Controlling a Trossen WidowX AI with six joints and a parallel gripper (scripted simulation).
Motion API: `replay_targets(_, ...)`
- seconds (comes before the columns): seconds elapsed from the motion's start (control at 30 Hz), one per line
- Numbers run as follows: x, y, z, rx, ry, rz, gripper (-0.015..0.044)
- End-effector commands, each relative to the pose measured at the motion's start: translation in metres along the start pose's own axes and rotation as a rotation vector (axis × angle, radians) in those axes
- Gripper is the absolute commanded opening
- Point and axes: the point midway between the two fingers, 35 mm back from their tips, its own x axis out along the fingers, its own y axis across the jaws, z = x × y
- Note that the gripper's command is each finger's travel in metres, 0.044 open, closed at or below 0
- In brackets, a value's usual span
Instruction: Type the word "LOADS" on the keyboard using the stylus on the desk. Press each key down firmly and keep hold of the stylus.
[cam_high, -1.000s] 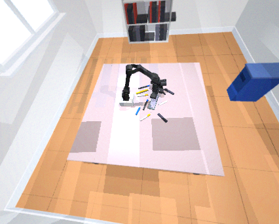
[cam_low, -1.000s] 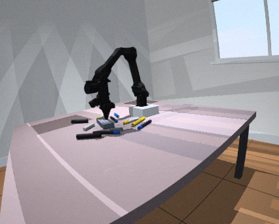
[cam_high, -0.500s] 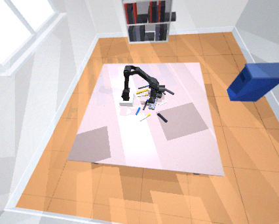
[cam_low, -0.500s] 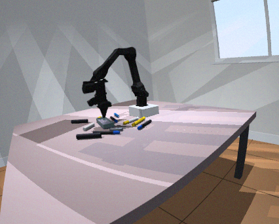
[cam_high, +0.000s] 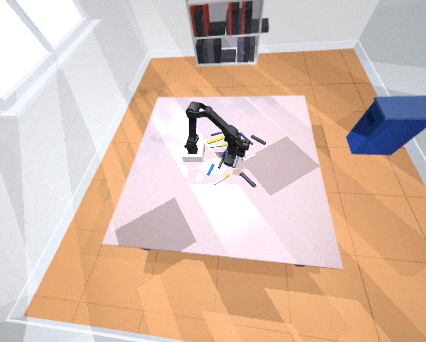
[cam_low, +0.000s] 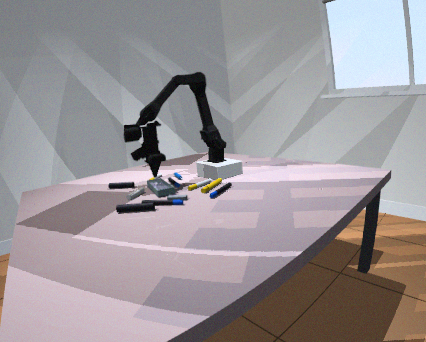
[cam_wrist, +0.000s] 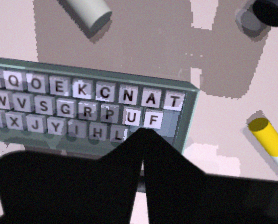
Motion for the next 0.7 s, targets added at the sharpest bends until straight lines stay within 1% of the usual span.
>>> replay_targets(0.0,0.0,-0.001,0.0,-0.005,-0.002,-0.001,0.0)
replay_targets(0.17,0.0,0.023,-0.027,-0.006,0.001,0.002,0.0)
replay_targets(0.5,0.0,0.026,-0.028,-0.006,0.001,0.002,0.0)
replay_targets(0.67,0.0,0.079,-0.027,-0.013,0.001,0.008,0.0)
